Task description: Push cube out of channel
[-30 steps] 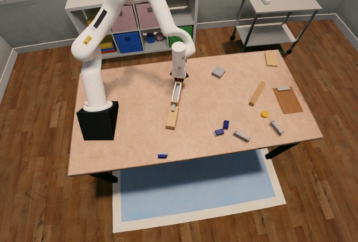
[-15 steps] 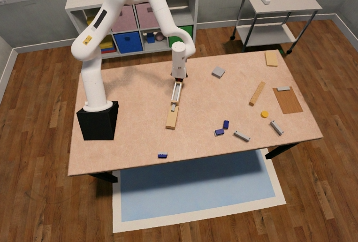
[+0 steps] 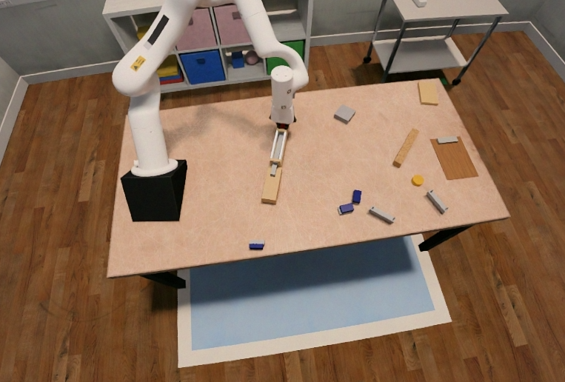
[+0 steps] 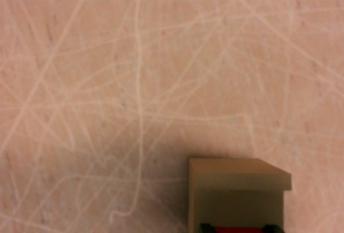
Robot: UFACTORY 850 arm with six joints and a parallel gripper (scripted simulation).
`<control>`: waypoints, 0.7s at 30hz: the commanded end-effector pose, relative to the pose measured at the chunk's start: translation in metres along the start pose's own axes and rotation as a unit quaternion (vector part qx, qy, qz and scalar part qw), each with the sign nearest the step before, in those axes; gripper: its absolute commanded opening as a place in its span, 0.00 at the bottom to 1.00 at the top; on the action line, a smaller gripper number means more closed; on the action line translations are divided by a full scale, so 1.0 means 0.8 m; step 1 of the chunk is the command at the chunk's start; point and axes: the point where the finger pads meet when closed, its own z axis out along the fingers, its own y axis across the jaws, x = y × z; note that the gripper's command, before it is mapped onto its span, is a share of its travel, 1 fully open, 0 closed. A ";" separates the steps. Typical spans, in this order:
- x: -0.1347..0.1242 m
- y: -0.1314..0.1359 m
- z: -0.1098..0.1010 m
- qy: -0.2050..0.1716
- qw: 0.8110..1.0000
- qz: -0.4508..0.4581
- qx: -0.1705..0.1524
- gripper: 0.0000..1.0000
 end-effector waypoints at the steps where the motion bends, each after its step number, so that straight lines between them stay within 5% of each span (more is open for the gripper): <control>1: 0.000 0.001 -0.001 0.000 1.000 0.000 -0.001 0.00; 9: 0.000 0.001 -0.010 0.000 1.000 0.000 -0.001 0.00; 21: 0.000 0.001 -0.087 0.000 1.000 0.000 -0.001 0.00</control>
